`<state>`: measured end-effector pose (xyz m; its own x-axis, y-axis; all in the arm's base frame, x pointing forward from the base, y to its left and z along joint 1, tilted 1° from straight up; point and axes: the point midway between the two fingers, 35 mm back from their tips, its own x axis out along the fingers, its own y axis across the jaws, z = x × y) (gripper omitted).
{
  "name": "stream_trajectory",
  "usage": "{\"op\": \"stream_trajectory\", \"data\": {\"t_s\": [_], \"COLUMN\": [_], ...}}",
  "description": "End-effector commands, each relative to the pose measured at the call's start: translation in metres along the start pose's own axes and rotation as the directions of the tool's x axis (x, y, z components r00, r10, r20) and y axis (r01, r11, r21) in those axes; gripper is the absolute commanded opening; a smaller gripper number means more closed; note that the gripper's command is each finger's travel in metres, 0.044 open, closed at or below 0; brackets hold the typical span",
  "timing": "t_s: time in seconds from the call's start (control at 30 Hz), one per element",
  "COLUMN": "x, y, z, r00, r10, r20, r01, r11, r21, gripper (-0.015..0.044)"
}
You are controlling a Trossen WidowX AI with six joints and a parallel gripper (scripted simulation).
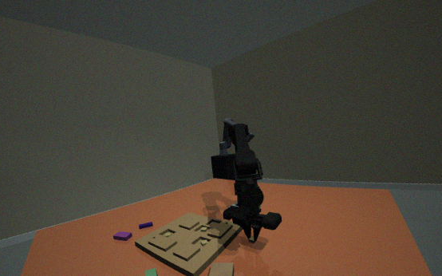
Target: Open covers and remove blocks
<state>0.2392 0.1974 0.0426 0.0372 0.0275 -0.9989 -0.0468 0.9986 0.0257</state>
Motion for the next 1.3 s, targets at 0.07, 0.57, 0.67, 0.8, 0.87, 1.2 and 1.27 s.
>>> {"op": "stream_trajectory", "data": {"t_s": [0.07, 0.57, 0.67, 0.8, 0.87, 1.2, 1.27], "x": [0.012, 0.018, 0.018, 0.018, 0.018, -0.012, -0.018], "y": [-0.003, -0.002, -0.002, -0.002, -0.002, -0.001, -0.001], "z": [-0.003, -0.003, -0.003, -0.003, -0.003, -0.001, -0.001], "r00": [1.0, 1.0, 1.0, 1.0, 1.0, 1.0, 1.0], "r10": [-0.009, -0.002, -0.002, -0.002, -0.002, -0.004, -0.005], "r20": [-0.003, -0.002, -0.002, -0.002, -0.002, -0.002, -0.003], "r01": [0.009, 0.002, 0.002, 0.002, 0.002, 0.004, 0.005], "r11": [1.0, 1.0, 1.0, 1.0, 1.0, 1.0, 1.0], "r21": [0.005, 0.0, 0.0, 0.0, 0.001, 0.002, 0.003], "gripper": [0.008, 0.0185, 0.0264, 0.0369, 0.0421, 0.044, 0.044]}}
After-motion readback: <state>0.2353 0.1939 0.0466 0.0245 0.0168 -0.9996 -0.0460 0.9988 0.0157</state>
